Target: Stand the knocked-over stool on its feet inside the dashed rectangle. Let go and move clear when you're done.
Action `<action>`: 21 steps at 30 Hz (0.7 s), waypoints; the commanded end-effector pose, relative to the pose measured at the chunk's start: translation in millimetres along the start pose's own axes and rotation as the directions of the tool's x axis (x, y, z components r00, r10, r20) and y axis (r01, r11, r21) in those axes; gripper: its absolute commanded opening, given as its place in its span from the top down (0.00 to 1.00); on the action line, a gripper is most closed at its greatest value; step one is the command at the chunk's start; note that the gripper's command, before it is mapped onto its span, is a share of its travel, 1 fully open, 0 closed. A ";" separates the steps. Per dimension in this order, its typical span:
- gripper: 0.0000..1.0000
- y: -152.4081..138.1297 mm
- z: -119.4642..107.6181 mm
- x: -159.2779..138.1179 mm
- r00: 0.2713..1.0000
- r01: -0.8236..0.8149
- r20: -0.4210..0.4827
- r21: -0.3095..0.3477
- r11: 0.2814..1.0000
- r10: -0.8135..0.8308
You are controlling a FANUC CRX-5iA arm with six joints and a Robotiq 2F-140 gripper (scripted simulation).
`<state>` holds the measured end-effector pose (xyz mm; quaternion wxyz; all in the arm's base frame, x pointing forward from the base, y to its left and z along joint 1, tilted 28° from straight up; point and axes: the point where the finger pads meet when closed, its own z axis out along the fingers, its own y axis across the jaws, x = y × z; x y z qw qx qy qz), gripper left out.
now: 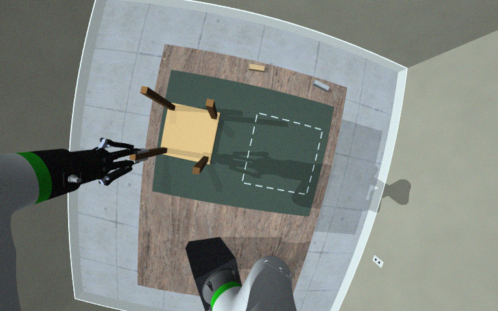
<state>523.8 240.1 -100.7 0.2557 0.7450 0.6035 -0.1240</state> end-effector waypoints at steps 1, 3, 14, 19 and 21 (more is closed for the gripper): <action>0.90 0.4 -1.0 0.4 1.000 0.000 -0.002 -0.001 1.000 0.000; 0.90 0.4 -1.0 0.4 1.000 0.000 -0.003 -0.001 1.000 0.000; 0.90 0.6 -1.5 -0.3 0.999 -0.002 -0.032 -0.001 1.000 0.002; 0.90 0.7 -1.9 -0.7 0.999 -0.003 -0.049 0.000 1.000 0.003; 0.90 0.8 -2.2 -1.0 0.998 -0.004 -0.062 0.000 1.000 0.004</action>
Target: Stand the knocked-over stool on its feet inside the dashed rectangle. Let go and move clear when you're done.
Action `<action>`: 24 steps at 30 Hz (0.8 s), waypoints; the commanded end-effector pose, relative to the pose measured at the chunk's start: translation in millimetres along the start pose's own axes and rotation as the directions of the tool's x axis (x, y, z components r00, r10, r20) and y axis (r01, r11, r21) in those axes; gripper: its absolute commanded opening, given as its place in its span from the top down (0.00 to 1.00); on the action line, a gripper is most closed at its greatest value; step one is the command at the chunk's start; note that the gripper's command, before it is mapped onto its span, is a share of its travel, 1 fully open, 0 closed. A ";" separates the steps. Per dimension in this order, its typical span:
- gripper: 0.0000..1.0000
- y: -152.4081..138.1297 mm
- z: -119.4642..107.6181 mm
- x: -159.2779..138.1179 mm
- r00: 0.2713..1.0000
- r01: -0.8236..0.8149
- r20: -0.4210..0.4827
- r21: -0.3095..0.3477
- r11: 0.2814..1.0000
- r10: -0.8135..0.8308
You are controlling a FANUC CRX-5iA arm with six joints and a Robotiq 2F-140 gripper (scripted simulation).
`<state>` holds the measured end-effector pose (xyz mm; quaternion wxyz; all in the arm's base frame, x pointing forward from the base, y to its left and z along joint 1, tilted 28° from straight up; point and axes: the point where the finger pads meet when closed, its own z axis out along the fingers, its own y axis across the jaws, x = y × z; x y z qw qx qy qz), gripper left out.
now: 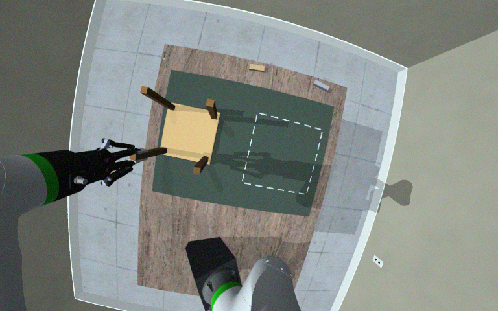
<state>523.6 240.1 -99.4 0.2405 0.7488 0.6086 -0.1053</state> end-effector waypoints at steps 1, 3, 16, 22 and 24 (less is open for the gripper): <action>0.90 0.7 -1.3 -0.5 1.000 -0.002 -0.020 -0.001 1.000 0.002; 0.90 0.7 -1.8 -0.9 0.999 -0.003 -0.037 -0.001 1.000 0.003; 0.90 2.2 -26.5 -24.2 0.996 -0.007 -0.092 -0.001 1.000 0.007; 0.90 2.4 -29.0 -27.2 0.980 -0.015 -0.197 0.000 1.000 0.014; 0.90 2.9 -36.8 -36.6 0.979 -0.015 -0.204 0.000 1.000 0.015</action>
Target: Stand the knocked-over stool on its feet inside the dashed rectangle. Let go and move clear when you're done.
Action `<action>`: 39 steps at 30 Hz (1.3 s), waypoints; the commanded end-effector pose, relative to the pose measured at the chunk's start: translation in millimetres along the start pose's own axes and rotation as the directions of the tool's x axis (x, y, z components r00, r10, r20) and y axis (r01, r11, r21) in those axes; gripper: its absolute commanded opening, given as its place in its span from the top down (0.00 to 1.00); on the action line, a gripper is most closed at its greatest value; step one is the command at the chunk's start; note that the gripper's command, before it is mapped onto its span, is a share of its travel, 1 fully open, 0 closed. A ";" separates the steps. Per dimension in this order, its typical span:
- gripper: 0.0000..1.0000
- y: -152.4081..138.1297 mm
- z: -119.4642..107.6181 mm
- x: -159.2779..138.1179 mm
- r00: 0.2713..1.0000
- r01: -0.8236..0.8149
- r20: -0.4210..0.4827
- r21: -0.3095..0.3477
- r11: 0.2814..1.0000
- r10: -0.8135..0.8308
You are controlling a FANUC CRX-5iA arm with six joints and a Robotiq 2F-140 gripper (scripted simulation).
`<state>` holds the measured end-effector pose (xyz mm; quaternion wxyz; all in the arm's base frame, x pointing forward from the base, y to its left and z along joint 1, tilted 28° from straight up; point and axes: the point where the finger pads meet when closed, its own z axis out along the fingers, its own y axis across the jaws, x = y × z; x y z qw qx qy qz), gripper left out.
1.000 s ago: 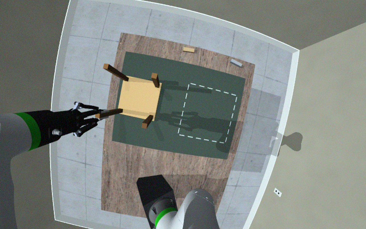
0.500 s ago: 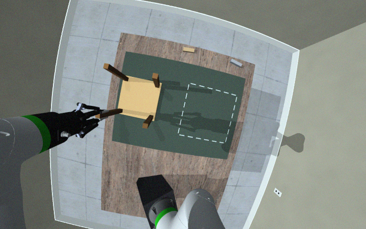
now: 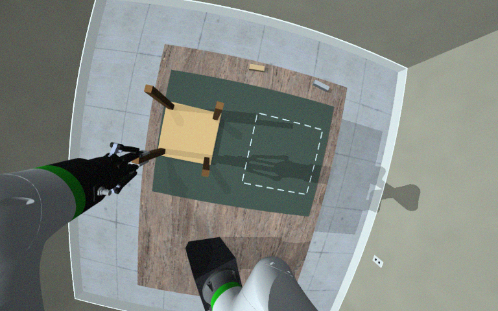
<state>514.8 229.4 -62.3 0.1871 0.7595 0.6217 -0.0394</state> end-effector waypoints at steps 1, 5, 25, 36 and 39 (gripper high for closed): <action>0.90 1.6 -15.8 -12.0 0.999 -0.001 -0.032 -0.003 1.000 0.001; 0.90 2.2 -26.1 -21.5 0.996 -0.004 -0.090 -0.001 1.000 0.004; 0.90 4.9 -70.5 -78.7 0.943 -0.020 -0.331 0.005 1.000 0.021; 0.90 7.2 -91.8 -122.5 0.857 -0.035 -0.514 0.008 0.999 0.034; 0.90 6.7 -98.7 -145.7 0.837 -0.035 -0.547 0.014 0.999 0.037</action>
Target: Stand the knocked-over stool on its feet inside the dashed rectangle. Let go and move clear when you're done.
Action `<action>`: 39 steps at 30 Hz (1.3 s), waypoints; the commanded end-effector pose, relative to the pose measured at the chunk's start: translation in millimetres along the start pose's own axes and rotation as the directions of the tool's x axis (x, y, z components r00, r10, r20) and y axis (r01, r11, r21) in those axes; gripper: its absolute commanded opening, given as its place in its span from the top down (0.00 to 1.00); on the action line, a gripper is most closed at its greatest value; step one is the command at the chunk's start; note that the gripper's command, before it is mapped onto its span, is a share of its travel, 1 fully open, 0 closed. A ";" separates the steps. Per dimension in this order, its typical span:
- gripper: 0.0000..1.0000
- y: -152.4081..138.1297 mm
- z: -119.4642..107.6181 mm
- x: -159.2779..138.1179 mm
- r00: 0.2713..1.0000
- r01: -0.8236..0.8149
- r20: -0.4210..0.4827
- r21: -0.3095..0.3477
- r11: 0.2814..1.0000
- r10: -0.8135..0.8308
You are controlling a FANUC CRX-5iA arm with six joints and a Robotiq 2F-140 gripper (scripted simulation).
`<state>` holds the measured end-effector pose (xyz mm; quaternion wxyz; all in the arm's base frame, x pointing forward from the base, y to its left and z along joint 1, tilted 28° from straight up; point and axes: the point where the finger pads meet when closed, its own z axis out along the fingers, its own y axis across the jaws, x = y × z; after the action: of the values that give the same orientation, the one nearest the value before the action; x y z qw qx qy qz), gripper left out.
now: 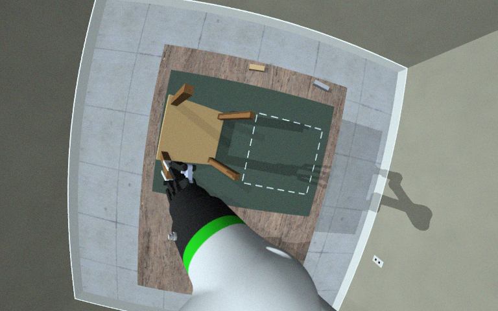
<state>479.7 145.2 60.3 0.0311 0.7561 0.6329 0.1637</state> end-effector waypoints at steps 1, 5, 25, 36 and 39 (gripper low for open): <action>0.90 -0.6 -18.3 -18.1 0.996 -0.003 -0.091 0.025 1.000 0.005; 0.90 0.4 -20.1 -18.5 0.990 -0.006 -0.144 0.021 1.000 0.009; 0.90 6.4 -77.1 -99.3 0.917 -0.024 -0.397 0.025 0.999 0.032; 0.90 7.7 -92.1 -138.7 0.853 -0.032 -0.519 0.031 0.999 0.044; 0.90 7.1 -91.9 -139.9 0.832 -0.034 -0.553 0.036 0.999 0.048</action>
<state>442.3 1.7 121.8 -0.1398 0.7021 0.6028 0.3522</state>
